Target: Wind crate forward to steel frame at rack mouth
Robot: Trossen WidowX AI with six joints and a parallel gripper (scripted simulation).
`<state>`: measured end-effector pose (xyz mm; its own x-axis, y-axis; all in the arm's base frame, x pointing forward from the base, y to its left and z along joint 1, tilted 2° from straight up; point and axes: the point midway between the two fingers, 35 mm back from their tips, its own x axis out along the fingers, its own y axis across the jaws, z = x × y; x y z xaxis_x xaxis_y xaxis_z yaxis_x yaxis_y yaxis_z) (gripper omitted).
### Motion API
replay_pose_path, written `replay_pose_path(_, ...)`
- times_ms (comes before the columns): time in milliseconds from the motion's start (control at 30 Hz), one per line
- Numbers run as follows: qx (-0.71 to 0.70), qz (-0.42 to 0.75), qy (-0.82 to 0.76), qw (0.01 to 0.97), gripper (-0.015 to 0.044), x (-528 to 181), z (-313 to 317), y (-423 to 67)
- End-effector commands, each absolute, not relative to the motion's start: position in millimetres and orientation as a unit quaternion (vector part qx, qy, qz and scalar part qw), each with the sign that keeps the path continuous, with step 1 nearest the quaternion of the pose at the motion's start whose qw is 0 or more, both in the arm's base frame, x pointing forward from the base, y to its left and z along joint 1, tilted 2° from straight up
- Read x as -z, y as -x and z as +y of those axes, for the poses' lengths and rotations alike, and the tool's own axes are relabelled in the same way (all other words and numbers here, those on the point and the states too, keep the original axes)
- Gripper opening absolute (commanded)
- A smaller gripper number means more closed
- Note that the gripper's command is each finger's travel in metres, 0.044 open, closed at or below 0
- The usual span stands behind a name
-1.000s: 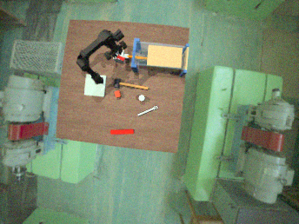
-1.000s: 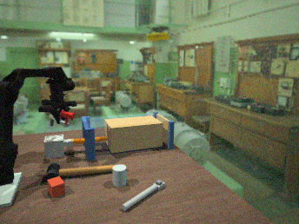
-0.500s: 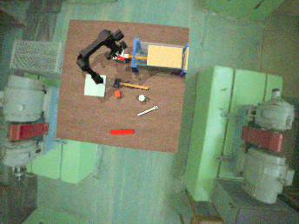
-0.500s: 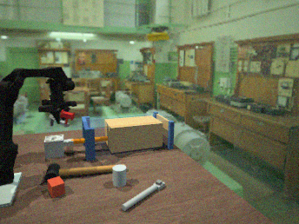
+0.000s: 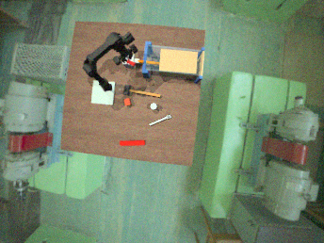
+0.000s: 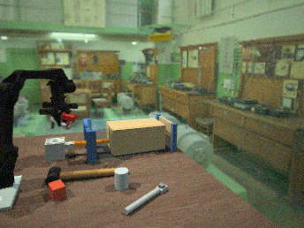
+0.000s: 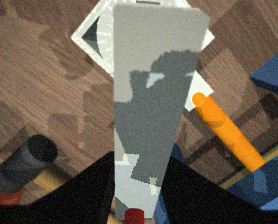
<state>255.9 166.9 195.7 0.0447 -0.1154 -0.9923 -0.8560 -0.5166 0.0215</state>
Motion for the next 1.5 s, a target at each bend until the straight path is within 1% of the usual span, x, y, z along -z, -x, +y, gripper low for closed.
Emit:
replay_pose_path(0,-0.576,0.378,0.651,0.318,0.0,-190.6,167.2,-256.0)
replay_pose_path(500,-0.544,0.397,0.673,0.306,0.0,-165.8,171.2,-254.4)
replay_pose_path(833,-0.477,0.424,0.719,0.276,0.0,-160.2,173.2,-250.1)
replay_pose_path(1467,-0.475,0.425,0.72,0.275,0.0,-143.7,171.9,-251.6)
